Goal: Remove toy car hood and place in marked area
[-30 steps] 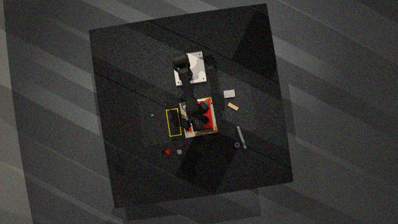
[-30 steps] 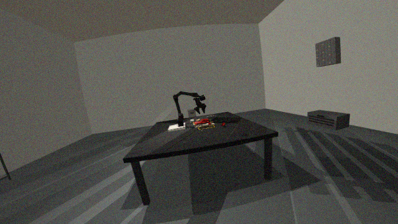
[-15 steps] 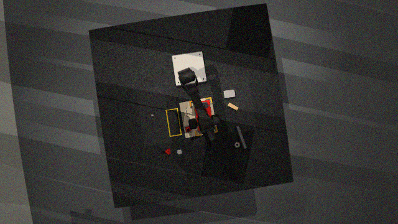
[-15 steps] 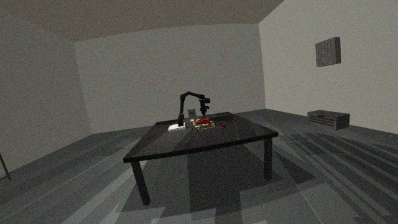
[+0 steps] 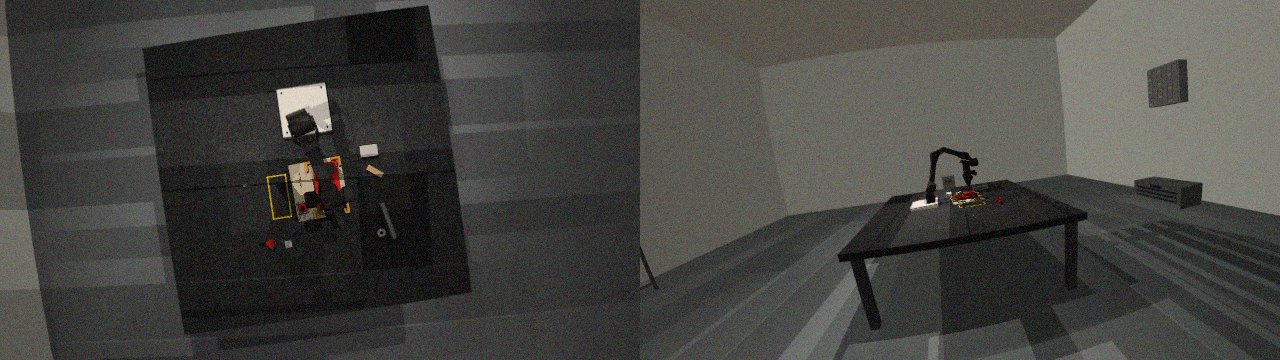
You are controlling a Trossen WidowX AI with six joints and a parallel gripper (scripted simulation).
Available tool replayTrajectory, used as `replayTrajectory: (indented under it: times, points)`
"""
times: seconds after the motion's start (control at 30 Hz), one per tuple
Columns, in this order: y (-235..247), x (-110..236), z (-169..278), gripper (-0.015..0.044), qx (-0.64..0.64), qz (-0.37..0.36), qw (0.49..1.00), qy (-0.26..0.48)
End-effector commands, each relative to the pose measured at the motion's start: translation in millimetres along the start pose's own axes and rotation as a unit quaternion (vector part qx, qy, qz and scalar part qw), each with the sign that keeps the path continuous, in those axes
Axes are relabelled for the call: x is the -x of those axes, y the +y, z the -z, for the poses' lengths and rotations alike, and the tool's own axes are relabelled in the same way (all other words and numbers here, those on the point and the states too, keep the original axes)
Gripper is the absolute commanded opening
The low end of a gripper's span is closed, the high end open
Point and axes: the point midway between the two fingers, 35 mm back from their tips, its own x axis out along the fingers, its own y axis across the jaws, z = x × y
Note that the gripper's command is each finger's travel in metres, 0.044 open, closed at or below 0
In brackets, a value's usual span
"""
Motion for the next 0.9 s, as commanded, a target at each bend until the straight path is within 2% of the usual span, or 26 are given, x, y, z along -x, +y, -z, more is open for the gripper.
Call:
replayTrajectory:
  times: [0.0,0.87]
  points:
    - [0.7,-4.8,0.6,0.0440,-0.003,-0.001,1.000,0.002]
    - [1.3,-27.5,-0.3,0.0440,-0.003,-0.001,1.000,0.002]
